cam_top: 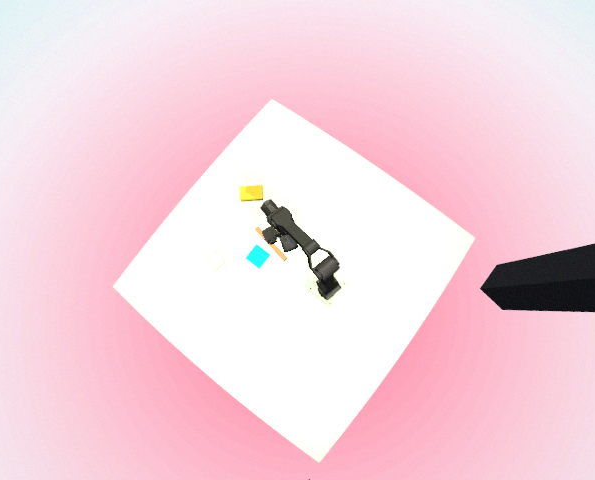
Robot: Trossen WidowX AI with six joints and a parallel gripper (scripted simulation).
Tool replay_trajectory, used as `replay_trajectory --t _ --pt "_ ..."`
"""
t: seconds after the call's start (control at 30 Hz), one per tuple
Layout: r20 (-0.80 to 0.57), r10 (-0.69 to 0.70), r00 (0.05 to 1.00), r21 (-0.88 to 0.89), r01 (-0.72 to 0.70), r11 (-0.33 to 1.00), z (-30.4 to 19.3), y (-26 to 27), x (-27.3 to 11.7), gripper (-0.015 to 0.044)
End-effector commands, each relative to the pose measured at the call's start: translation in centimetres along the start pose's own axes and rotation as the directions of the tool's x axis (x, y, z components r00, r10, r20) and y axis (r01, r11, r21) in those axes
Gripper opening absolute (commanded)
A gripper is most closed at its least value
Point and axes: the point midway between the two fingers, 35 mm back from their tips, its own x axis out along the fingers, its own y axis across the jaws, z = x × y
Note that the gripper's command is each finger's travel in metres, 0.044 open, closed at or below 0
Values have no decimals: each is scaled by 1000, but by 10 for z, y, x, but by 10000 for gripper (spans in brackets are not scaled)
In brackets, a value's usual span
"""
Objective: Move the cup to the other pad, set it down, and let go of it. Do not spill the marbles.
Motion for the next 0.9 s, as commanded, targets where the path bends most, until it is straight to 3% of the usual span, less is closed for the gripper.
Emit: replay_trajectory --t 0.0,0.87 --pt "-9 13 1000 -19 -13 1000 -1 -1 0 167" --pt "-10 13 1000 -19 -13 1000 -1 -1 40 167"
